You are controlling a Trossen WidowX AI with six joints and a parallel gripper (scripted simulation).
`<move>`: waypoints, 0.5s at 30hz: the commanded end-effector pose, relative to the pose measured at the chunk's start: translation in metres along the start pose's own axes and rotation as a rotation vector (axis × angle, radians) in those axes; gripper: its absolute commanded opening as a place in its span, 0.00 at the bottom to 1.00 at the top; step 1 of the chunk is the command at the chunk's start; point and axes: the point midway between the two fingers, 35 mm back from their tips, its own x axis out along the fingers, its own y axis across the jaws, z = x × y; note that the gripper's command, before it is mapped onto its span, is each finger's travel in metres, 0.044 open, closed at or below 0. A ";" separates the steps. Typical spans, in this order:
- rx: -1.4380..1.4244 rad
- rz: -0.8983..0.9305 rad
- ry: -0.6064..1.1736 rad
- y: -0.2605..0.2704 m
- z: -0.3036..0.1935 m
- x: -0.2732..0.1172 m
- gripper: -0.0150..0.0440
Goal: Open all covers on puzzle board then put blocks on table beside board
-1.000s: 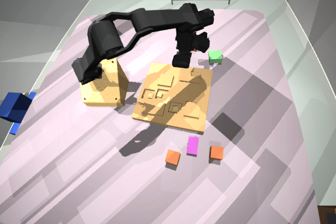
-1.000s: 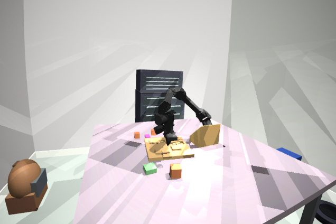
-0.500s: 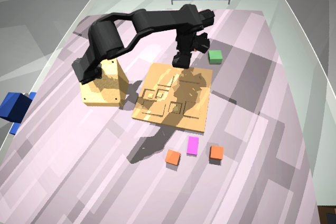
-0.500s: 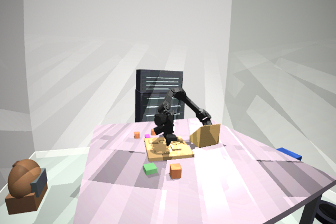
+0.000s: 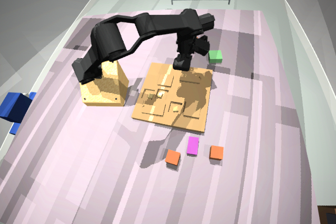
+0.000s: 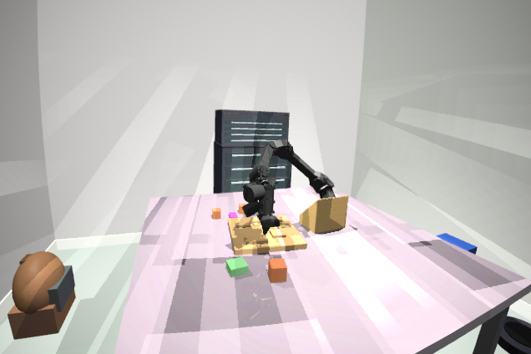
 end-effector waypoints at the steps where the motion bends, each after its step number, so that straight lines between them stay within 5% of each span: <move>1: -0.008 -0.007 0.005 -0.001 -0.002 0.006 0.25; 15: -0.008 -0.007 0.004 -0.002 -0.002 0.020 0.25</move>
